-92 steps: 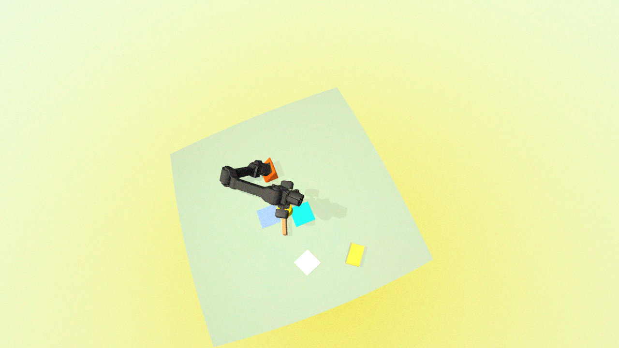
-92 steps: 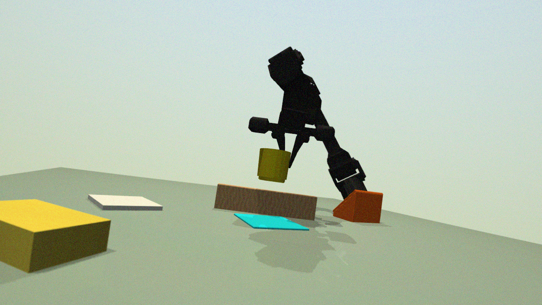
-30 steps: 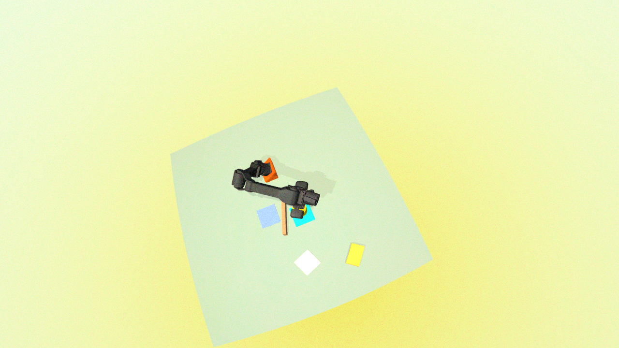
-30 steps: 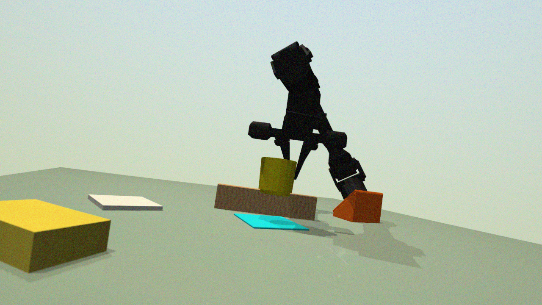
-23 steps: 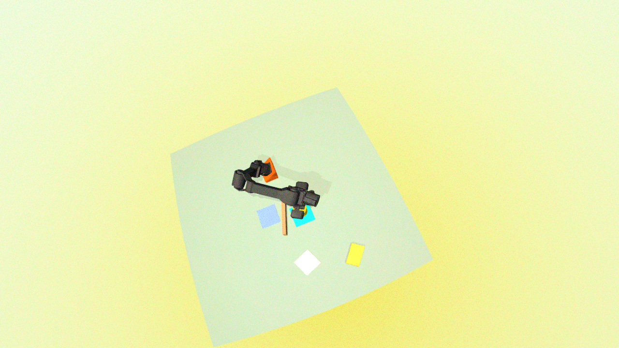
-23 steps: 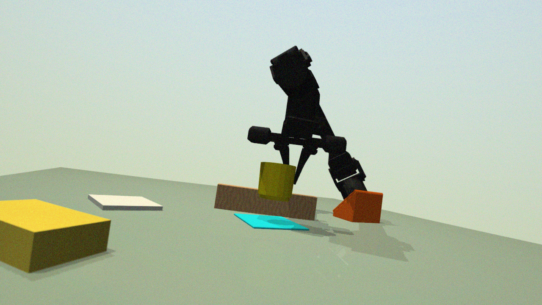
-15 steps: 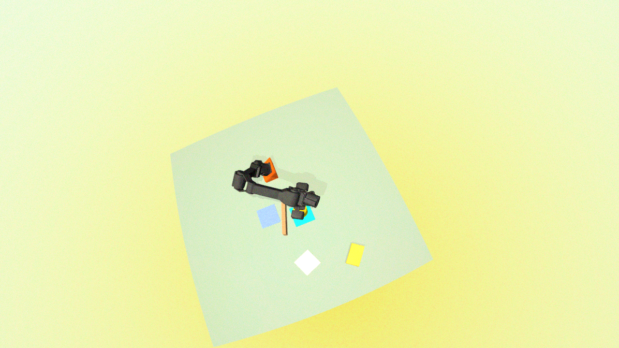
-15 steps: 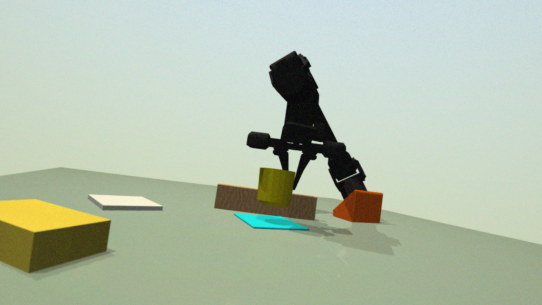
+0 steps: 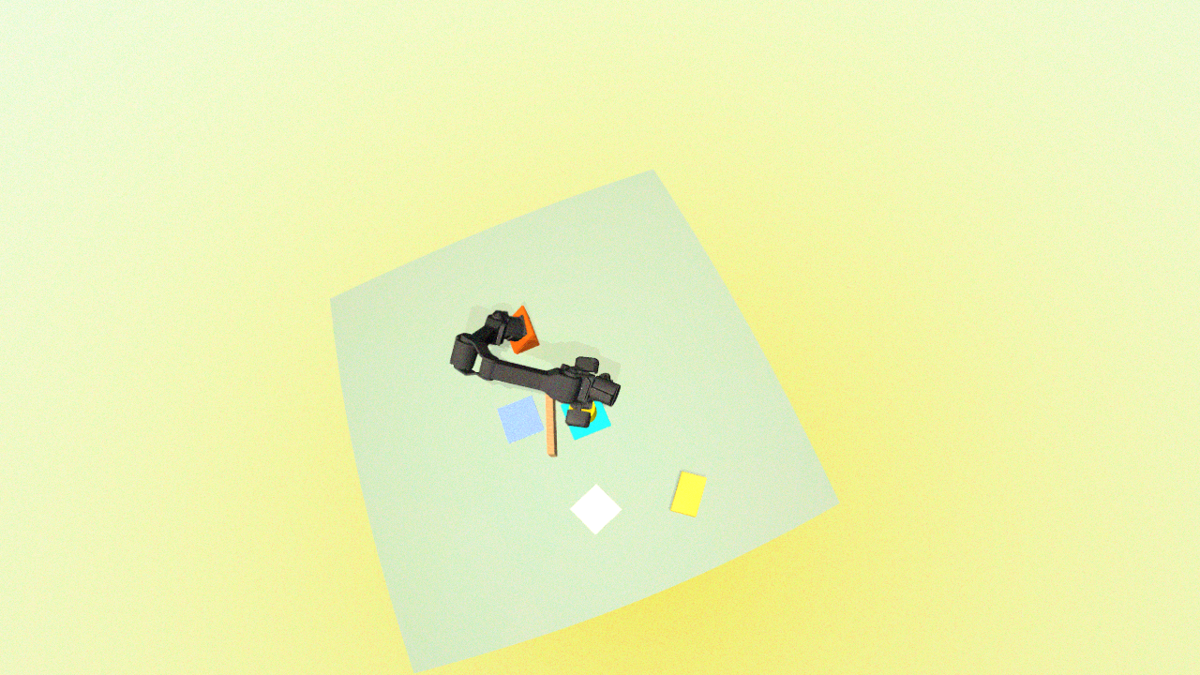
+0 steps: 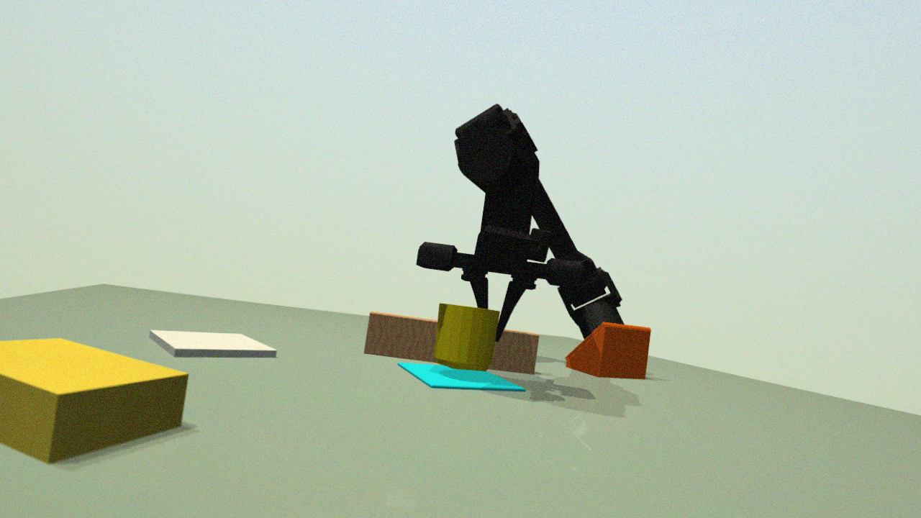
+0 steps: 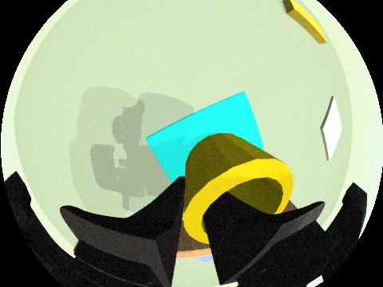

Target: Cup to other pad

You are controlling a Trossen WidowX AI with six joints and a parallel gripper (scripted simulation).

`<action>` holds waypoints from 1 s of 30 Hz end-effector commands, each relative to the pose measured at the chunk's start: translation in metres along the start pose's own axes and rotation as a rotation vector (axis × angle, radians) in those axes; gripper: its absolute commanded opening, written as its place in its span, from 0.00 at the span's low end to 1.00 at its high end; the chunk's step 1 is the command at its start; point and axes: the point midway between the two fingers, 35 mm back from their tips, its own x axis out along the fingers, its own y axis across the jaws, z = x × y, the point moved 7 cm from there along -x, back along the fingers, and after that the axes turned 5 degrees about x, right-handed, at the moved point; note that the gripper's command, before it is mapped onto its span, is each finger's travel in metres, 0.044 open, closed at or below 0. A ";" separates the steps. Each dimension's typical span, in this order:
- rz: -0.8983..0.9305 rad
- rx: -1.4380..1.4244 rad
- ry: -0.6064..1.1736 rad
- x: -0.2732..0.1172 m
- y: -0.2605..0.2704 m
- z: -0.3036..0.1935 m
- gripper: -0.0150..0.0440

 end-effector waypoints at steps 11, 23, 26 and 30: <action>0.000 0.000 0.001 0.004 0.000 0.000 0.25; 0.000 0.000 0.001 0.004 0.000 0.000 0.50; 0.000 0.000 0.001 0.004 0.000 0.000 0.50; 0.000 0.000 0.001 0.002 0.000 0.000 0.50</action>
